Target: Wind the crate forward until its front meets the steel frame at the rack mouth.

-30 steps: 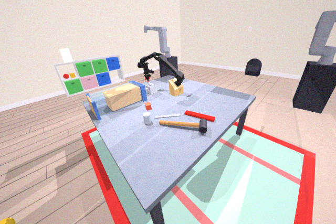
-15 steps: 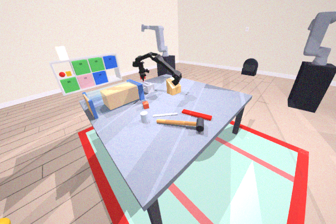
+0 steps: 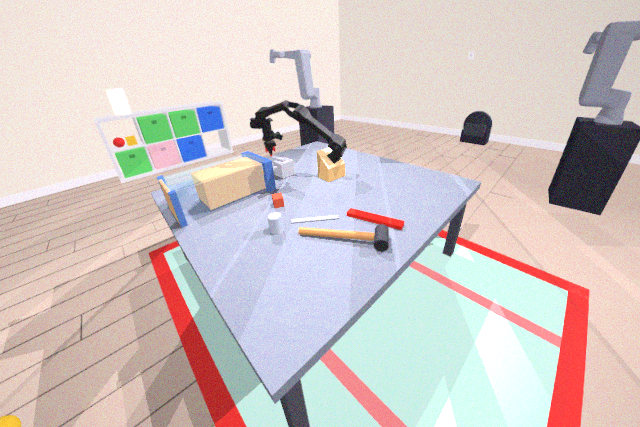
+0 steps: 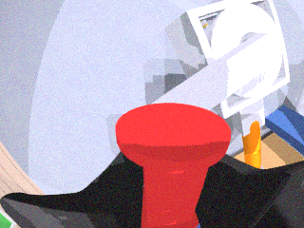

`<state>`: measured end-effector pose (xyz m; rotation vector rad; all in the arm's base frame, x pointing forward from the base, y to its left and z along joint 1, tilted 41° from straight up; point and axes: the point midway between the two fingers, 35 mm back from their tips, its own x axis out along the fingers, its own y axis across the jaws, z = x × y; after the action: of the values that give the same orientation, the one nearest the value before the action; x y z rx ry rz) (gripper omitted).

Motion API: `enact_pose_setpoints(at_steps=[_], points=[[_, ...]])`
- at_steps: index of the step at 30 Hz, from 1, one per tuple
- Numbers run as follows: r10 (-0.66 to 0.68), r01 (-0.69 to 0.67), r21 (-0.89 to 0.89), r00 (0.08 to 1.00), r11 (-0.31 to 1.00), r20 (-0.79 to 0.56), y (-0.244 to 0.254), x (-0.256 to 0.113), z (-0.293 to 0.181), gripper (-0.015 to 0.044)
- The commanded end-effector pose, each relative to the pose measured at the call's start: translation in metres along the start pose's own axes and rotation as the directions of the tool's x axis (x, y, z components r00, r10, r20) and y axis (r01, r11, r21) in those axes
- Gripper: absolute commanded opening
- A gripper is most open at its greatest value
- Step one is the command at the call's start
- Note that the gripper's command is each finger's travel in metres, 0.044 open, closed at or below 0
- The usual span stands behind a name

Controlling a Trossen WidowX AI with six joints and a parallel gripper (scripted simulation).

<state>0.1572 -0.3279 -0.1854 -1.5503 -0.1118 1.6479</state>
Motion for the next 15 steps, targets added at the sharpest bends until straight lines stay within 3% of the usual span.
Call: enact_pose_setpoints(at_steps=[1,15], points=[[-0.02,0.02,-0.015,1.0,1.0,-0.02,-0.014,0.0,-0.014,0.0],[-0.021,0.021,-0.016,1.0,1.0,-0.02,-0.031,0.0,-0.027,0.0]])
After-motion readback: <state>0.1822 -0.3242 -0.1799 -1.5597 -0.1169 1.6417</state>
